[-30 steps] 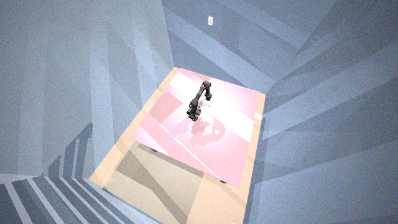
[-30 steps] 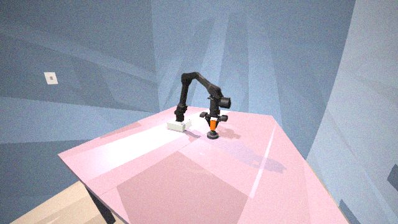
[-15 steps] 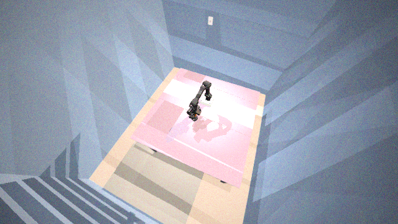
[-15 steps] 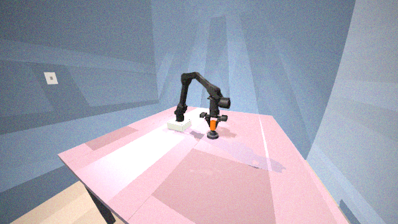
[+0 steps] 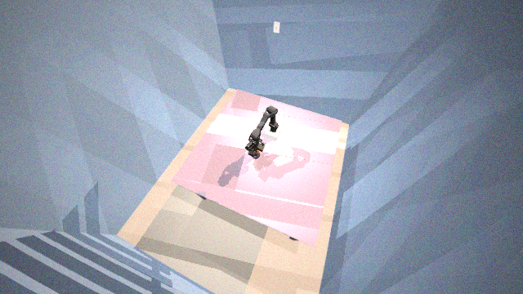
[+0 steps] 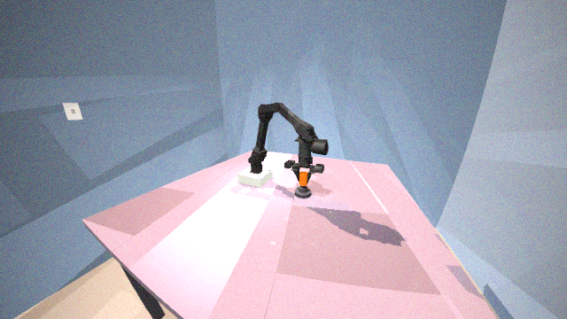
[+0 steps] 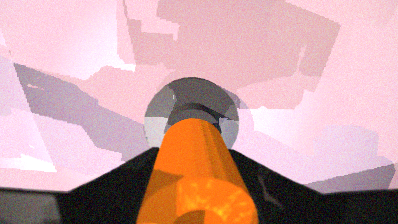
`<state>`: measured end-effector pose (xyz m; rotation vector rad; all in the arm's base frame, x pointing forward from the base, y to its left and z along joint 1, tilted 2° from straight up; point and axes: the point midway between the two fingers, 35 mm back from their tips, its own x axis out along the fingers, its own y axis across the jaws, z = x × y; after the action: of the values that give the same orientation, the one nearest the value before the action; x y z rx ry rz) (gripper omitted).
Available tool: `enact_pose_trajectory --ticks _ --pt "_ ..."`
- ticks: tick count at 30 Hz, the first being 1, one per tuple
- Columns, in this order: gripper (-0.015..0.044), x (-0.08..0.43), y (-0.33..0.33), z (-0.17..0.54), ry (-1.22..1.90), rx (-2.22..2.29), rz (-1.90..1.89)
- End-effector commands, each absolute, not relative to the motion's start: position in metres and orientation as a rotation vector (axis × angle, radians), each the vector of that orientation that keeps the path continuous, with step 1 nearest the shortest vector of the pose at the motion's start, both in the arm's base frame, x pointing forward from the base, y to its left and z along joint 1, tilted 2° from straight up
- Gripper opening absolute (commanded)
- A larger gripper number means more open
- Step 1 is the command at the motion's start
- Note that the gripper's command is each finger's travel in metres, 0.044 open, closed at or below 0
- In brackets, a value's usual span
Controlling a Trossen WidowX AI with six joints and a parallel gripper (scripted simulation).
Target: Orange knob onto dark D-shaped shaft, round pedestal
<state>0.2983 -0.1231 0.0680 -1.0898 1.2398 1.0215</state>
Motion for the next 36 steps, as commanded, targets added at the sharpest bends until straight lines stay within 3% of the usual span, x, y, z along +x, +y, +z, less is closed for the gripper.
enact_pose_trajectory --ticks 1,36 --pt "0.0 0.2983 -0.1226 0.0677 1.232 -1.099 1.033" --pt "0.0 0.3005 -0.1239 0.0606 1.236 -1.091 1.026"
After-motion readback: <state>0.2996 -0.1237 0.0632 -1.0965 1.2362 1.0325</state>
